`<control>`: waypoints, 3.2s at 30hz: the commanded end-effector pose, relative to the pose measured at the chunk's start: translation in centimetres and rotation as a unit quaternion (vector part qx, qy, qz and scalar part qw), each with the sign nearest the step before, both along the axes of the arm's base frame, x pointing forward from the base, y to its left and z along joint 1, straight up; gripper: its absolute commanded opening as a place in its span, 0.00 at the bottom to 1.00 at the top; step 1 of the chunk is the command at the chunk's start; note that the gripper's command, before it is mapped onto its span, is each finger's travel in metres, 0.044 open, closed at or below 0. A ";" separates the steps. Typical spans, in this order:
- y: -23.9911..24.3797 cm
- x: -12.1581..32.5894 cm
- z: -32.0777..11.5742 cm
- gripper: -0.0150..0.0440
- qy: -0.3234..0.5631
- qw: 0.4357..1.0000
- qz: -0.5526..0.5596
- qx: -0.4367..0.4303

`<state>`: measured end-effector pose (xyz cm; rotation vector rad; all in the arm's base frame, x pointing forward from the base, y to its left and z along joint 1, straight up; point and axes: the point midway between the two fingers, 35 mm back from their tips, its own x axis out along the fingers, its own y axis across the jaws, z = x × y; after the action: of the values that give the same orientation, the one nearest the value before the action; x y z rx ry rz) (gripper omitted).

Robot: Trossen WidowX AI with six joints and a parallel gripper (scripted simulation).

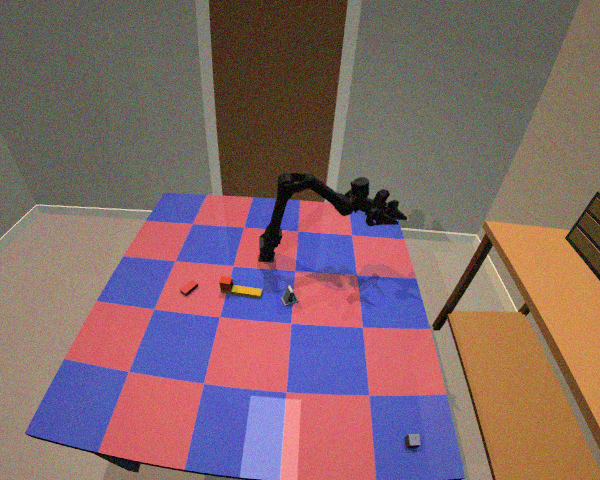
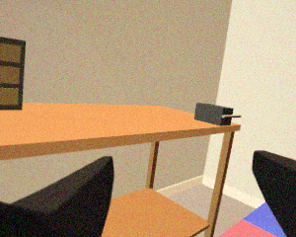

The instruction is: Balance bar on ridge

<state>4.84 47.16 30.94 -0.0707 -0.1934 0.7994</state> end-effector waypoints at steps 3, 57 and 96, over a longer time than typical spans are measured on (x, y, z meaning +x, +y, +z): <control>-0.4 4.1 -0.6 0.79 -0.034 0.997 -0.031 -0.066; -20.2 30.4 -8.7 0.79 -0.036 0.809 -0.149 -0.568; -42.7 29.6 -14.2 0.79 0.164 0.647 -0.020 -0.744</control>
<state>35.28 6.19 16.90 -1.4954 0.8369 0.6798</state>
